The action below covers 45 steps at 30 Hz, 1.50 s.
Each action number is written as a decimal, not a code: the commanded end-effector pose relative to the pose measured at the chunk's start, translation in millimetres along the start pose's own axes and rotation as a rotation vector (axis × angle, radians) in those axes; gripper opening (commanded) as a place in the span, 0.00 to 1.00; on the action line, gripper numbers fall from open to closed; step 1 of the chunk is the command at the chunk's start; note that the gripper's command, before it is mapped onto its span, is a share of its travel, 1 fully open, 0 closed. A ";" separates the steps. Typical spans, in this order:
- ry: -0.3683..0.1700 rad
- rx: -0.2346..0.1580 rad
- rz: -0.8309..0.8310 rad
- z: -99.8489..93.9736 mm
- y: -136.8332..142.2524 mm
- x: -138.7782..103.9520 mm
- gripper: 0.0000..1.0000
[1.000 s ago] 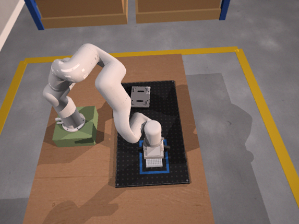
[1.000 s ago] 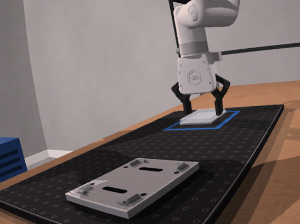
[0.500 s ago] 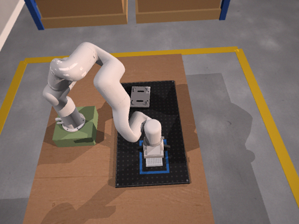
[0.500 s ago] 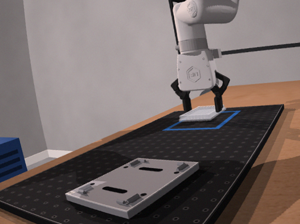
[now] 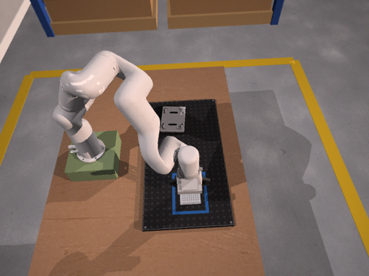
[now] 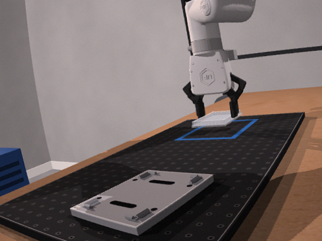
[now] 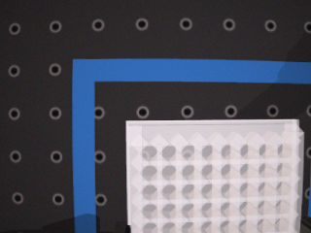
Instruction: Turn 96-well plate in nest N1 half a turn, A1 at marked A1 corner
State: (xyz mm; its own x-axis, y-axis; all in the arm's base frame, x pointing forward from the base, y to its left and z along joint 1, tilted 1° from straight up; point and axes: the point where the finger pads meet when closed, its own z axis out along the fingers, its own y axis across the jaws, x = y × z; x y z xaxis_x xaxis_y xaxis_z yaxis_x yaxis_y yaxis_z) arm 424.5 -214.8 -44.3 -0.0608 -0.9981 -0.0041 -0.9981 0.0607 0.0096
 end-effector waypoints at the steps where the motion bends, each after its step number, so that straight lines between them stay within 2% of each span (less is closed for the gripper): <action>1: 0.008 0.000 0.000 -1.2 -1.2 0.5 0.00; 41: 0.008 0.000 0.000 -61.3 -1.3 0.1 0.00; 45: 0.008 0.000 0.000 -61.3 -1.3 0.1 0.00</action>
State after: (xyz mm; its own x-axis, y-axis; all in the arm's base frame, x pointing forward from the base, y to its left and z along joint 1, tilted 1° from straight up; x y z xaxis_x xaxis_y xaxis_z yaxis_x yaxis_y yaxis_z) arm 425.5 -214.8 15.8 -0.0608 -0.9981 -0.0038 -0.9981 0.0607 0.0089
